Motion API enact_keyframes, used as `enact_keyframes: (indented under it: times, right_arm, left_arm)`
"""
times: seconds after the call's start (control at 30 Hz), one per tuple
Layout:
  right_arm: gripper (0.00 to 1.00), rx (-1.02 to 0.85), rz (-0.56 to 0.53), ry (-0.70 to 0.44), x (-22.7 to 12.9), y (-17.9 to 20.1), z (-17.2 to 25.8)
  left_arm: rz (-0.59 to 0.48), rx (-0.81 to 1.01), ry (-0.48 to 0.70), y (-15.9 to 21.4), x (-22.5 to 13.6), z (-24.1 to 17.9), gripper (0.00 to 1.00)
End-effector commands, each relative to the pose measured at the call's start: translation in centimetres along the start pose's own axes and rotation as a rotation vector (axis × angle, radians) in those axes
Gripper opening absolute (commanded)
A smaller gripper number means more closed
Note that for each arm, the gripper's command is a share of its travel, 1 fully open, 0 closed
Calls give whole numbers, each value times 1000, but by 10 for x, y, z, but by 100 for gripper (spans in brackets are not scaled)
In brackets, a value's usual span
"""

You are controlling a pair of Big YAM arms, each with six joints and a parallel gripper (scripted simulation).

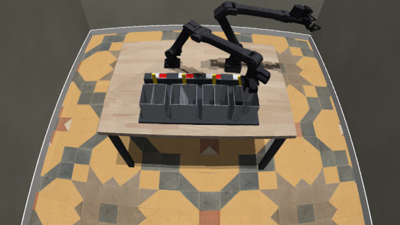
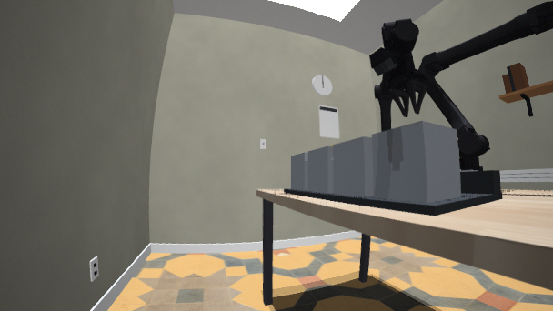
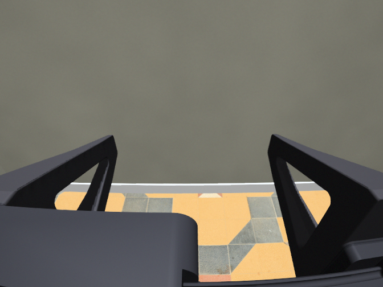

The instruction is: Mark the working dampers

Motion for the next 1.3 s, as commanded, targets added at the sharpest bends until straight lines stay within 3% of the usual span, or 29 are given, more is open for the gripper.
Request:
enact_keyframes:
  times: [0.0,0.97,1.27]
  right_arm:
    - [36,1,-21,-14,-11,1,4]
    - [36,1,-21,-14,-11,1,4]
    - [36,-1,-41,-88,-25,31,-8]
  left_arm:
    - [-82,-9,20,-37,3,-10,100]
    - [-82,-9,20,-37,3,-10,100]
    - [-82,-9,20,-37,3,-10,100]
Point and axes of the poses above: on each arm, the point where the finger pads meet when closed, its own x axis out along the fingers, its own z axis across the jaws, y = z × x, the point moved 10 cm from there along -x, back along the fingers, and after that the axes turned 9 degrees about -x, right-handed, at the moved point
